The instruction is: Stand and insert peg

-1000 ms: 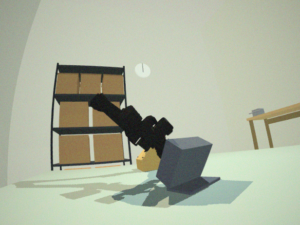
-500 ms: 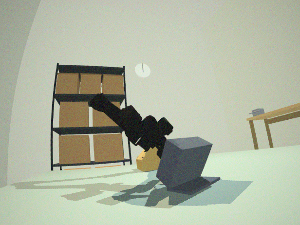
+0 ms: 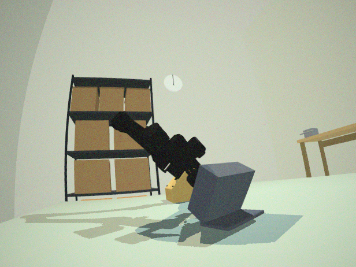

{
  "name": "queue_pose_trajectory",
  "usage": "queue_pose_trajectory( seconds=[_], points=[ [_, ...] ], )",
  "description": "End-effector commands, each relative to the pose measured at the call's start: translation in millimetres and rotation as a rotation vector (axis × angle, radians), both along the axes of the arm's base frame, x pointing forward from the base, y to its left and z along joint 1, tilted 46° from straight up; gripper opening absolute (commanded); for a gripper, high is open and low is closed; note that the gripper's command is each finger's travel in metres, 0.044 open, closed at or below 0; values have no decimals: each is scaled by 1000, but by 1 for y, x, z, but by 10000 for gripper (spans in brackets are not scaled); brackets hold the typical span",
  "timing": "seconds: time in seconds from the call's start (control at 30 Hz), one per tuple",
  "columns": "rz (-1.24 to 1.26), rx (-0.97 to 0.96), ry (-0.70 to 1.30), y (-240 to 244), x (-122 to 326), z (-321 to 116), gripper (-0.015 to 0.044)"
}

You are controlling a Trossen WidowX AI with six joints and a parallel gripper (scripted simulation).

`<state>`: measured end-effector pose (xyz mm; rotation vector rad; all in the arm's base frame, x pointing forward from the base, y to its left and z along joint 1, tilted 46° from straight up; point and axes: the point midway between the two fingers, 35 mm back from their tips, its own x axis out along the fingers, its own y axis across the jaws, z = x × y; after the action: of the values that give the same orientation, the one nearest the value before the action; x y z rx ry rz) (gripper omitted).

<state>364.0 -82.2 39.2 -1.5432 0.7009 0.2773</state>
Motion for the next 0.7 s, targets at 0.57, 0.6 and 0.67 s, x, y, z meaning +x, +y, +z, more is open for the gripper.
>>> queue_pose_trajectory(
  seconds=[0.57,0.6,0.67],
  points=[
    [-2,0,2,5,-13,12,440],
    [-2,0,2,5,-14,13,440],
    [-2,0,2,5,-15,14,440]
  ],
)
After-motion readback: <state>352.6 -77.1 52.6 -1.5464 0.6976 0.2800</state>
